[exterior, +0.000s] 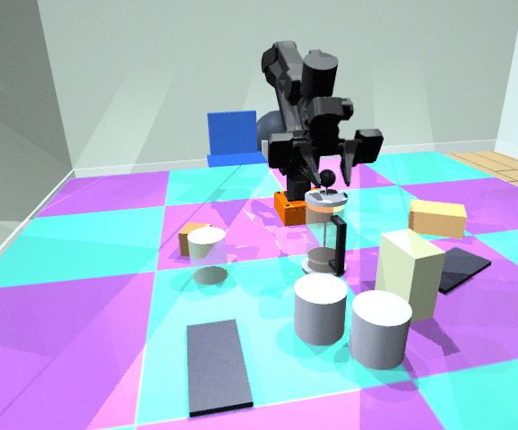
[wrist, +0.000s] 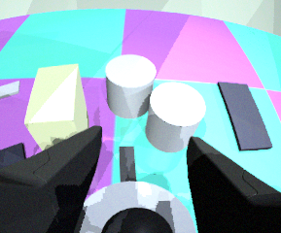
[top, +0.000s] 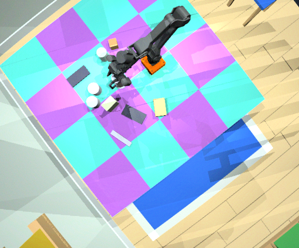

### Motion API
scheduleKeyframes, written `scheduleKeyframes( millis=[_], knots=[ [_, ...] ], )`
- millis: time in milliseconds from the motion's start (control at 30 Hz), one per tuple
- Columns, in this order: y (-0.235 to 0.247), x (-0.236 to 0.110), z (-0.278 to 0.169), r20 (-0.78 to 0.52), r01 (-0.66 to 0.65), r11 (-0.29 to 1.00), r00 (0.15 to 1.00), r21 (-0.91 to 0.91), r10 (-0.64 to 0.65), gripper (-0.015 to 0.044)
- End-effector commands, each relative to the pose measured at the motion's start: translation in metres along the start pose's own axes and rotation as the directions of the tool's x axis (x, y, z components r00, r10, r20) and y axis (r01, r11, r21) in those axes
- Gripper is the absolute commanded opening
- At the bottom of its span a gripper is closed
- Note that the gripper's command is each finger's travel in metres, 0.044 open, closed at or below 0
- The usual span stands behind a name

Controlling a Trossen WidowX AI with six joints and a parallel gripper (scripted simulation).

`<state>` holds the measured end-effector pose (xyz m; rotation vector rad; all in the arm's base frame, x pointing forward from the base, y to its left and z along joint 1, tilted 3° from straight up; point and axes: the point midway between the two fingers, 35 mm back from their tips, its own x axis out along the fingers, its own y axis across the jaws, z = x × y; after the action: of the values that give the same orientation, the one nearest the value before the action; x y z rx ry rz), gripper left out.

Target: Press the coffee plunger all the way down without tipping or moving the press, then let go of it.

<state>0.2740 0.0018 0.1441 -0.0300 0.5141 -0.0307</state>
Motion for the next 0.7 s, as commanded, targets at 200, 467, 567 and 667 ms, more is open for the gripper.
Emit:
scheduleKeyframes(
  millis=[200, 467, 567, 667],
  knots=[
    [0.0, 0.0, 0.0, -0.001, 0.0, 1.0, 1.0, 0.0, 0.0, 0.044],
    [0.001, -0.029, 0.027, -0.01, 0.0, 1.0, 1.0, -0.004, 0.0, 0.044],
    [0.001, -0.063, 0.046, -0.02, -0.001, 1.0, 1.0, -0.008, 0.001, 0.044],
    [0.001, -0.072, 0.049, -0.022, -0.001, 1.0, 1.0, -0.009, 0.001, 0.044]
  ],
)
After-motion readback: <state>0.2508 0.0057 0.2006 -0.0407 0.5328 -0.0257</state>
